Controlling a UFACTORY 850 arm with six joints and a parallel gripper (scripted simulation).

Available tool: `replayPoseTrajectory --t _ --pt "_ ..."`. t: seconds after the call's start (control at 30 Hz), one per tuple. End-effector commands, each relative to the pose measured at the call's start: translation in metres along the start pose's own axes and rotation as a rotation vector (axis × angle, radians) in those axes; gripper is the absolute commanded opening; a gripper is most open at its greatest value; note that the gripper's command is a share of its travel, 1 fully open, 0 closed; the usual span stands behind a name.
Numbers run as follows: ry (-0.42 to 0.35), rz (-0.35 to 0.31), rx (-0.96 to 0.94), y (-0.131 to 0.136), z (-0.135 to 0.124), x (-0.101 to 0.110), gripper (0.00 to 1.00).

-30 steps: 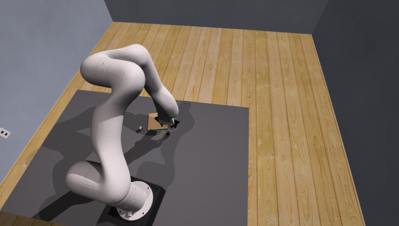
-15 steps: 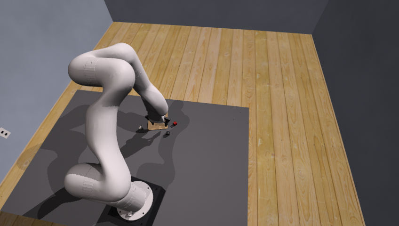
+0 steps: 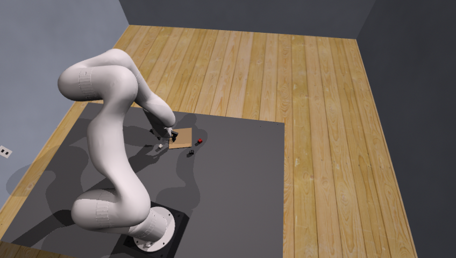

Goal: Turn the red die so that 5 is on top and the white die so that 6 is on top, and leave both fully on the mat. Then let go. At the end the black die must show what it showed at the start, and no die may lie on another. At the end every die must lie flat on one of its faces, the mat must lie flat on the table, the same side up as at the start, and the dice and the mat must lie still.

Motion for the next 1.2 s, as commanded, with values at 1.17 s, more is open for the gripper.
replayPoseTrajectory --t 1.17 --pt "-0.01 -0.015 -0.001 -0.0327 0.0077 -0.0002 1.0"
Point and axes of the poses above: the point where the finger pads meet when closed, its own x axis back along the fingers, its own y axis across the jaws, z = x × y, the point moved 4 cm from there along x, back along the fingers, and after that the axes turned 7 degrees about x, right-handed, at the moved point
